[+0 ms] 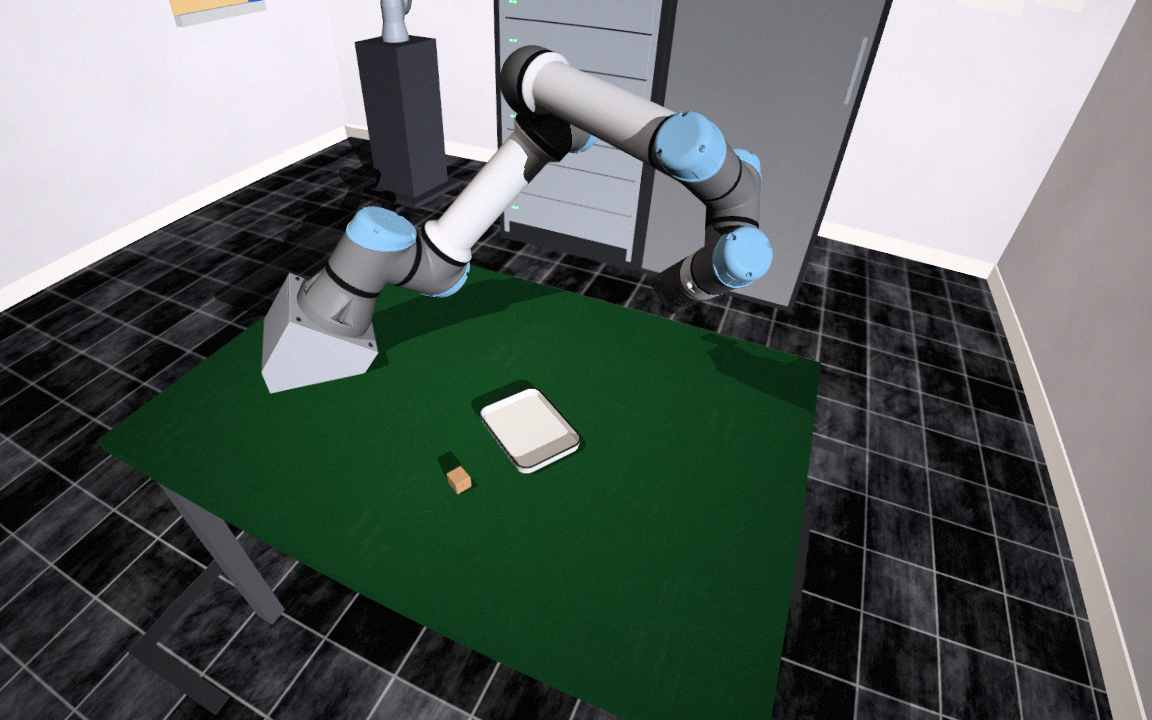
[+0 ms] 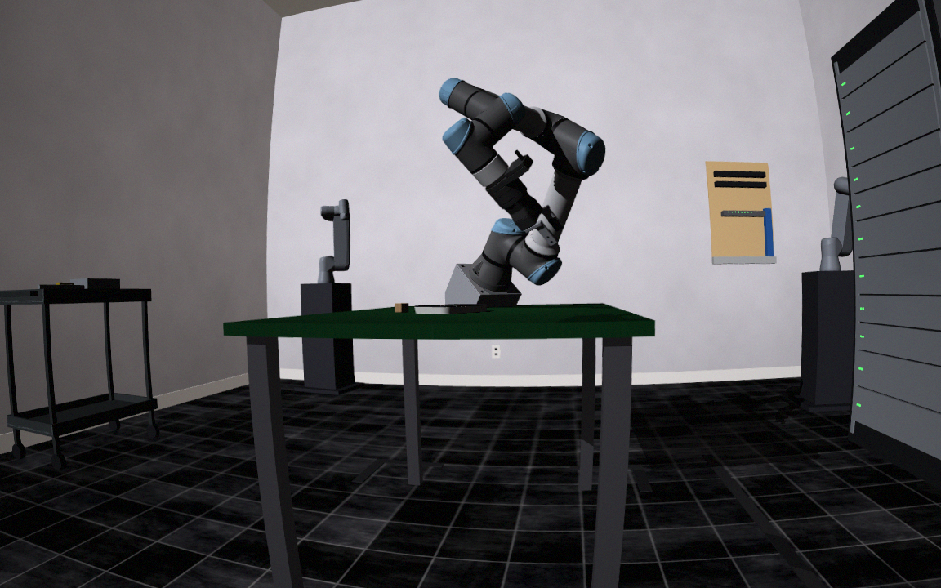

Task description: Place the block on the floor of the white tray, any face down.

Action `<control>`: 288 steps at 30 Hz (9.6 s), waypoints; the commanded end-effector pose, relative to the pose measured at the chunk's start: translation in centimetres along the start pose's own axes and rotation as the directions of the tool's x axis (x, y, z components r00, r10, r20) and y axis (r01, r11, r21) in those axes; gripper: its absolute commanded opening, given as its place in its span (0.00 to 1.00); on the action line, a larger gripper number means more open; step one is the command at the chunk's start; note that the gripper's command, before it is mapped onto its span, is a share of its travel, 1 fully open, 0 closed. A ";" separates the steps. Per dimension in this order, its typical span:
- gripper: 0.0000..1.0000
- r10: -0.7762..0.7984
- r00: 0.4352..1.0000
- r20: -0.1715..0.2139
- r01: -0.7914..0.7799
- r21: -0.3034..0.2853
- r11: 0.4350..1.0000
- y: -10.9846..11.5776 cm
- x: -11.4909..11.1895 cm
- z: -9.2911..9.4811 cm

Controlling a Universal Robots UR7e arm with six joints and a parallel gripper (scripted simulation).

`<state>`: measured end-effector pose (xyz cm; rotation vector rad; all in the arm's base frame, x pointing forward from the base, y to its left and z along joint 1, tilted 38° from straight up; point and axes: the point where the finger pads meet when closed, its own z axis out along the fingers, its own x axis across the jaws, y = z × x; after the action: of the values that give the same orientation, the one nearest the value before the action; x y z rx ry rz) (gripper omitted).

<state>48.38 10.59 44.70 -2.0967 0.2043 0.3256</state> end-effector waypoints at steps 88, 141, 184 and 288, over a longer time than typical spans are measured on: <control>0.94 0.946 -0.053 -0.320 -0.760 0.627 0.170 47.6 3.8 -6.9; 0.90 0.948 -0.098 -0.303 -0.748 0.650 0.131 49.0 4.1 -6.0; 0.90 0.948 -0.098 -0.303 -0.748 0.650 0.131 49.6 5.5 -4.7; 0.00 0.948 -0.098 -0.303 -0.748 0.650 0.131 48.7 3.6 -6.7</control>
<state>39.49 -20.37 7.30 -1.3003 2.1166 0.1968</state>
